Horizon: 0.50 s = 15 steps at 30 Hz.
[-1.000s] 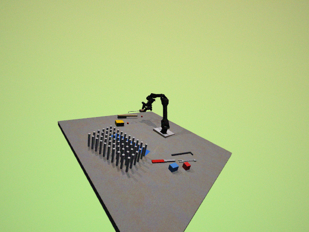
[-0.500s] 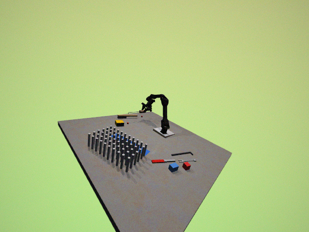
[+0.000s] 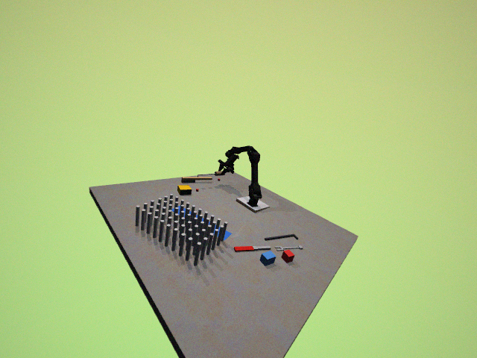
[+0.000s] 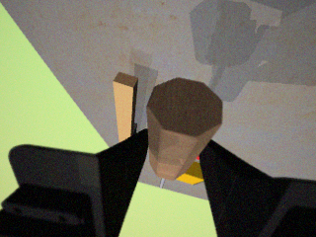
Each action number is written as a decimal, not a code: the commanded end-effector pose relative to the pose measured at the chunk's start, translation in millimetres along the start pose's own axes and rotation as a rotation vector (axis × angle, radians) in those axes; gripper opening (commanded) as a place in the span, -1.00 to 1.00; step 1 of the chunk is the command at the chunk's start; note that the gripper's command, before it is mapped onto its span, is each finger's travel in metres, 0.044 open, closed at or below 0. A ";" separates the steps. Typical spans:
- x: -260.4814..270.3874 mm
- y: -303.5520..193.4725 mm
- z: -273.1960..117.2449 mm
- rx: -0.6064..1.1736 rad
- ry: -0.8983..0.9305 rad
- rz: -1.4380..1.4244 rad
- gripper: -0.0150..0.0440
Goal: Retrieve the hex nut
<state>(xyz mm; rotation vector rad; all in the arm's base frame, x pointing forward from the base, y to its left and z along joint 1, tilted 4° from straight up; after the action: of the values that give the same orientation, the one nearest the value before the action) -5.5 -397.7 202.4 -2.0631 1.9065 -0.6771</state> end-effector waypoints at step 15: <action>-3.3 8.5 13.8 0.009 -0.004 -0.002 -0.49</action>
<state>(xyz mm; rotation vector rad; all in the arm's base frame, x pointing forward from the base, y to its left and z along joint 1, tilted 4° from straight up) -6.4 -398.1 190.4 -2.0631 1.9066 -0.6770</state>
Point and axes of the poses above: the point midway between the two fingers, 35 mm back from their tips, its own z axis out along the fingers, its own x axis across the jaws, y = z × x, the point moved 9 cm from there along -z, back along the fingers, and after that the axes turned 1 degree about z, right-handed, at the moved point
